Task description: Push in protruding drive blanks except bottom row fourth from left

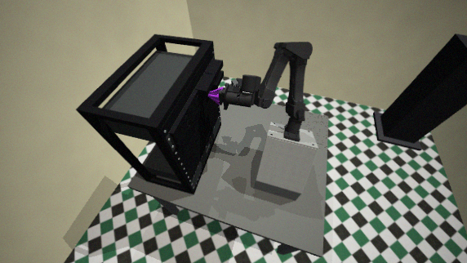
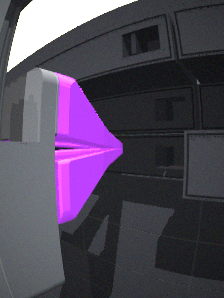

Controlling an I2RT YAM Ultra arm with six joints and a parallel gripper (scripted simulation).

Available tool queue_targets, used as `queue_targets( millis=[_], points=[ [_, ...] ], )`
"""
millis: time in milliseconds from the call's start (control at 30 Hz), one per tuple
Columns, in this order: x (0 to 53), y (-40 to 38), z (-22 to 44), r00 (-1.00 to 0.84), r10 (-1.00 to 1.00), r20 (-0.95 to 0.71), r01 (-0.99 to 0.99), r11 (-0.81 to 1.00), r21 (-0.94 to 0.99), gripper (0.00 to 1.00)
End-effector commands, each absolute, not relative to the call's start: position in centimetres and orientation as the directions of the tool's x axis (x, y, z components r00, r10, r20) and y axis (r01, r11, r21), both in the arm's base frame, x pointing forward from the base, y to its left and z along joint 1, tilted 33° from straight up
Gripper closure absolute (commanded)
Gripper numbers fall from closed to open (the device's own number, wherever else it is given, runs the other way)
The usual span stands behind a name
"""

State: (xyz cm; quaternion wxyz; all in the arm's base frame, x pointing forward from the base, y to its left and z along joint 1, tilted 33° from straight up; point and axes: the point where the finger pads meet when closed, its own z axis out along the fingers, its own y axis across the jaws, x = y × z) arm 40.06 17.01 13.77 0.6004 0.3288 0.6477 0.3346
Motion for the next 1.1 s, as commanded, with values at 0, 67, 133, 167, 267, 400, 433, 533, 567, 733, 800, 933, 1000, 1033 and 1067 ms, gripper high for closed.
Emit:
queue_targets(
  millis=[0,67,133,167,267,400,433,533,567,733,800,933,1000,1033,1067],
  points=[
    [37.5,17.6,15.3,-0.063,0.835,-0.547,-0.019,0.547,0.837,1.0],
    [36.6,17.5,15.3,-0.063,0.835,-0.546,-0.019,0.546,0.838,1.0],
    [35.7,17.4,15.3,-0.063,0.837,-0.544,-0.018,0.544,0.839,1.0],
    [34.7,17.4,15.4,-0.063,0.838,-0.542,-0.018,0.542,0.84,1.0],
    [32.1,17.1,15.1,-0.071,0.832,-0.55,-0.007,0.551,0.835,1.0],
    [30.4,17.0,15.0,-0.073,0.83,-0.553,-0.003,0.555,0.832,1.0],
    [30.3,17.0,15.0,-0.073,0.829,-0.554,-0.003,0.555,0.832,1.0],
    [30.8,17.7,16.3,-0.059,0.845,-0.531,-0.025,0.531,0.847,1.0],
    [30.8,17.8,16.5,-0.058,0.846,-0.53,-0.026,0.529,0.848,1.0],
    [30.5,18.1,17.4,-0.059,0.848,-0.528,-0.025,0.527,0.849,1.0],
    [30.1,18.6,18.4,-0.059,0.849,-0.525,-0.025,0.524,0.851,1.0],
    [29.6,19.3,20.2,-0.06,0.85,-0.524,-0.024,0.524,0.852,1.0],
    [29.5,19.3,20.3,-0.06,0.85,-0.524,-0.024,0.524,0.852,1.0],
    [29.5,19.3,20.3,-0.06,0.85,-0.524,-0.024,0.524,0.852,1.0],
    [30.0,18.8,20.3,-0.045,0.85,-0.524,-0.015,0.524,0.852,1.0]
  ],
)
